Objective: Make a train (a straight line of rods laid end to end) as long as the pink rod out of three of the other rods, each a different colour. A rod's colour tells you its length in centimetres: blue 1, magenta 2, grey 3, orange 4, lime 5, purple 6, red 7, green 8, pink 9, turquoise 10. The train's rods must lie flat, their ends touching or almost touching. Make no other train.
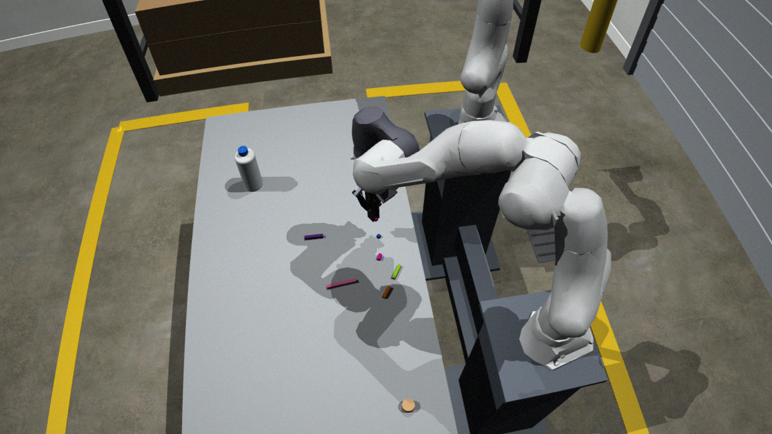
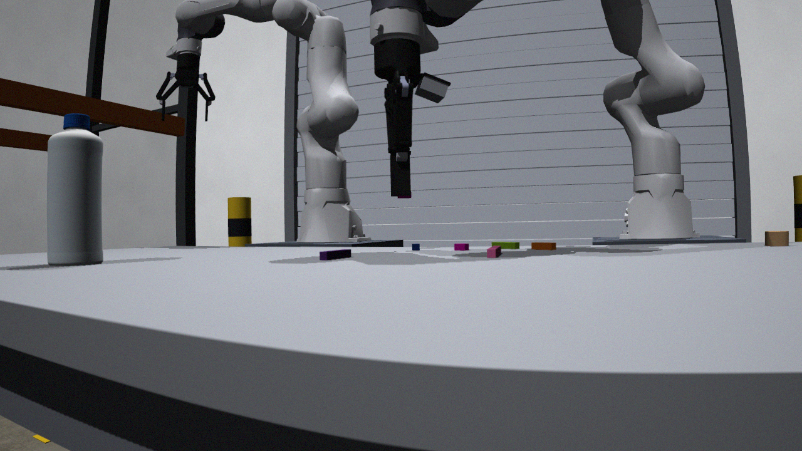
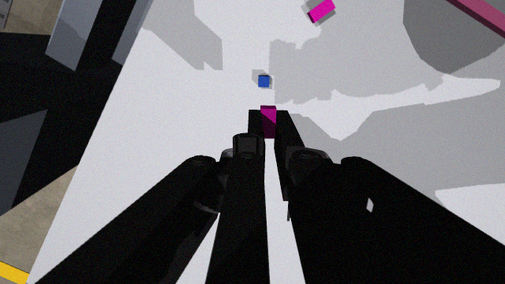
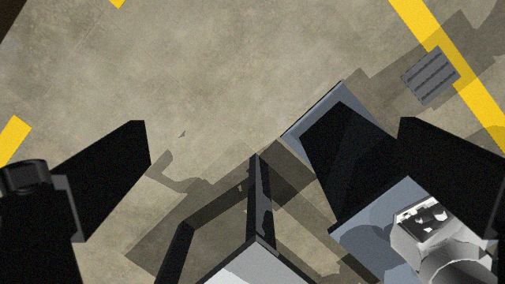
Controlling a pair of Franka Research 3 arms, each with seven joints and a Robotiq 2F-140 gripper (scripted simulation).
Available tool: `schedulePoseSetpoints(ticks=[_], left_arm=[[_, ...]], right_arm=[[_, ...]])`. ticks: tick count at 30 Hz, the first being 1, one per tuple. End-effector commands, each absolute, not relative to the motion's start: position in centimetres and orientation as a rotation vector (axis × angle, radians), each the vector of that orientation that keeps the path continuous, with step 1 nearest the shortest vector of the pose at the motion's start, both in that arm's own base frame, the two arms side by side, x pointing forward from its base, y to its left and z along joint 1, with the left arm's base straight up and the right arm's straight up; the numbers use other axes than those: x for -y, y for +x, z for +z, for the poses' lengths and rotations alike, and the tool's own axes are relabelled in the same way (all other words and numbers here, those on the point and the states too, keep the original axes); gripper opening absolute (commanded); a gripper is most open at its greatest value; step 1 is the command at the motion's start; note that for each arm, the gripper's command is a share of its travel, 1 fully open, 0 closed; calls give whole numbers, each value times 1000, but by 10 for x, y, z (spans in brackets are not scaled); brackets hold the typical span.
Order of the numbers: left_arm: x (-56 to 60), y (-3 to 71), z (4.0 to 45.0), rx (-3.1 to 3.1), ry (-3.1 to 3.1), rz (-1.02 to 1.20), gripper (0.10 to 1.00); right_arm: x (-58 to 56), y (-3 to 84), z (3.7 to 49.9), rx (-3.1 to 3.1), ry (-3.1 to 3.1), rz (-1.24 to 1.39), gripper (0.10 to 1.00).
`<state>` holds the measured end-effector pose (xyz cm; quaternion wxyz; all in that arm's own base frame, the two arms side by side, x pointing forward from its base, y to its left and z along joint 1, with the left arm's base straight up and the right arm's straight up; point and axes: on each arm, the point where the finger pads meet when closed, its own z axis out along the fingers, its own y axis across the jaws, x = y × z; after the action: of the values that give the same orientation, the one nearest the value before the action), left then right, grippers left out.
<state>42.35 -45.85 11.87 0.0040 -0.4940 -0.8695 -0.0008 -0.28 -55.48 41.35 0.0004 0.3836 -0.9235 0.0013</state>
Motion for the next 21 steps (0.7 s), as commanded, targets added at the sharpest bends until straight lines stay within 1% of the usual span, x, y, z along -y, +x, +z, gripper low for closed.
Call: schedulePoseSetpoints(ticks=[1, 7, 9, 16, 21], left_arm=[[460, 426, 103, 2725, -1564, 0, 124], [460, 426, 76, 2725, -1564, 0, 124], [460, 426, 76, 2725, -1564, 0, 124], [460, 426, 54, 2725, -1564, 0, 124], [460, 426, 49, 2725, -1564, 0, 124]], right_arm=[[554, -2, 413, 2905, 1196, 0, 1000], [554, -2, 413, 2905, 1196, 0, 1000], [554, -2, 413, 2905, 1196, 0, 1000], [554, -2, 413, 2905, 1196, 0, 1000], [554, -2, 413, 2905, 1196, 0, 1000]])
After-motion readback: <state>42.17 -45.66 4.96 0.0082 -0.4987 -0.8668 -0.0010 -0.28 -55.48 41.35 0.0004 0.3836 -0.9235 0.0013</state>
